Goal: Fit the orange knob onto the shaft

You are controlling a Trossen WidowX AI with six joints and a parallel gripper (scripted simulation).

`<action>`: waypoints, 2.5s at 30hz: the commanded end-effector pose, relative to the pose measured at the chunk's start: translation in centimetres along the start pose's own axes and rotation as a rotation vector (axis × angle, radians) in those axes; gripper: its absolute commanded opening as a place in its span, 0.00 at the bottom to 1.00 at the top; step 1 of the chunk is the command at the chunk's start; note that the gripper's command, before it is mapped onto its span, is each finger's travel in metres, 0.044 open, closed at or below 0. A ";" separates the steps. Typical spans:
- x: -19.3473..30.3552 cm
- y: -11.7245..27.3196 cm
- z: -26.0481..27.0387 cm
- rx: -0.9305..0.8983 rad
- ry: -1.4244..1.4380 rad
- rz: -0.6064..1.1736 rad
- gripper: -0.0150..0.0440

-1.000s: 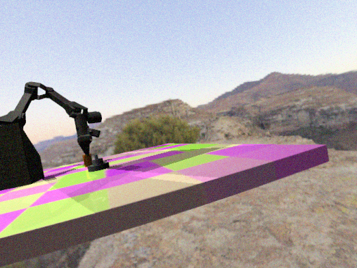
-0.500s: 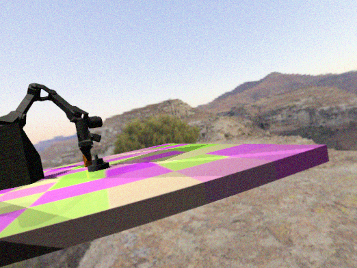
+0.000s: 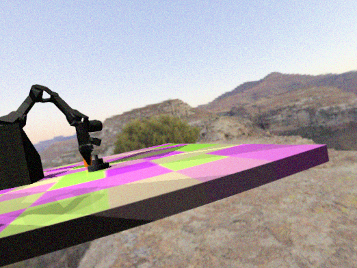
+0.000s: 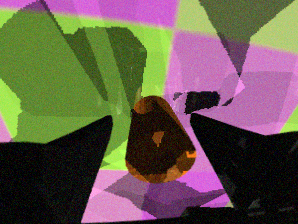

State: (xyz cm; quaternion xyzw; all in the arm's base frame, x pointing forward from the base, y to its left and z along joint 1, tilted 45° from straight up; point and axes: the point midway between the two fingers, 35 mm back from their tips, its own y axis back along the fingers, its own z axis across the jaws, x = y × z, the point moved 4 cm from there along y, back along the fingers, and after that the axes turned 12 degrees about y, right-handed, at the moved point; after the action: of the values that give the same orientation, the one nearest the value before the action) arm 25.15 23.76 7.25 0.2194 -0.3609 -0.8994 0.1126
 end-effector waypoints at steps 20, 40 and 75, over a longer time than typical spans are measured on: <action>-0.8 4.0 -0.9 0.017 -0.001 0.006 0.25; -0.4 13.9 -1.3 0.010 -0.004 0.001 0.25; -1.2 11.8 -11.6 0.030 -0.008 0.007 0.25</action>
State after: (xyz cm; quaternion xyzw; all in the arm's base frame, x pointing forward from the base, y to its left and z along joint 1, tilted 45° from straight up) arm 31.73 9.38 9.15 0.2122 -0.3733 -0.8962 0.1118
